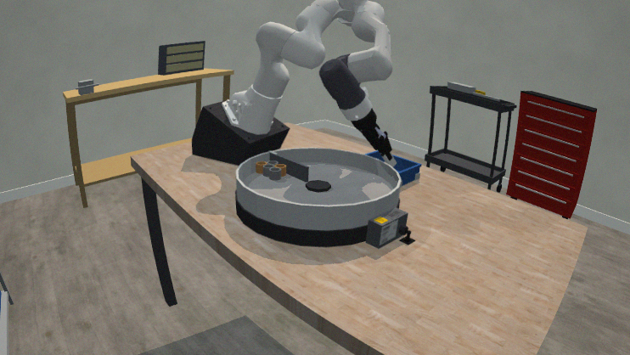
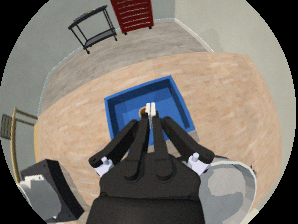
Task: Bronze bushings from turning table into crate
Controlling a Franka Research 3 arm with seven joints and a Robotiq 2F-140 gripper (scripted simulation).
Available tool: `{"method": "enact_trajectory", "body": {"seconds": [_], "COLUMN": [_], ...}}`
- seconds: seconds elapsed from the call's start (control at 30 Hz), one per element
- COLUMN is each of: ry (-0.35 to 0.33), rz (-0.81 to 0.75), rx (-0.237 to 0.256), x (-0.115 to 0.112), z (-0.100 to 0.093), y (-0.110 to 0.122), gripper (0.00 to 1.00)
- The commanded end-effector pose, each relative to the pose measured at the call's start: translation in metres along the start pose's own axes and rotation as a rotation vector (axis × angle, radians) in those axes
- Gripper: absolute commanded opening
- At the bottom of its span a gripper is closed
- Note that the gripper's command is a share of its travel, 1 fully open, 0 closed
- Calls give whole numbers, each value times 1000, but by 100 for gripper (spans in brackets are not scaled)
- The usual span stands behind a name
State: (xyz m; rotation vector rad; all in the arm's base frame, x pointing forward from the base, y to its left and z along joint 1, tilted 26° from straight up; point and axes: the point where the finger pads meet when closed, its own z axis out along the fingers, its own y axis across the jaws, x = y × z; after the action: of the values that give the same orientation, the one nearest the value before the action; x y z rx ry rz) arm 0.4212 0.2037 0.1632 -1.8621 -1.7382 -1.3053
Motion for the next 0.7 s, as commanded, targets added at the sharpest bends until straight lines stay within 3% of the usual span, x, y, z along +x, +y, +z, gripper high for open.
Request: {"method": "enact_trajectory", "body": {"seconds": [0.0,0.67], "ry": [2,2], "rz": [-3,-3], "rx": [-2,-2], "x": [0,-3], "z": [1,5], "y": [1,1], "gripper": [0,0]}}
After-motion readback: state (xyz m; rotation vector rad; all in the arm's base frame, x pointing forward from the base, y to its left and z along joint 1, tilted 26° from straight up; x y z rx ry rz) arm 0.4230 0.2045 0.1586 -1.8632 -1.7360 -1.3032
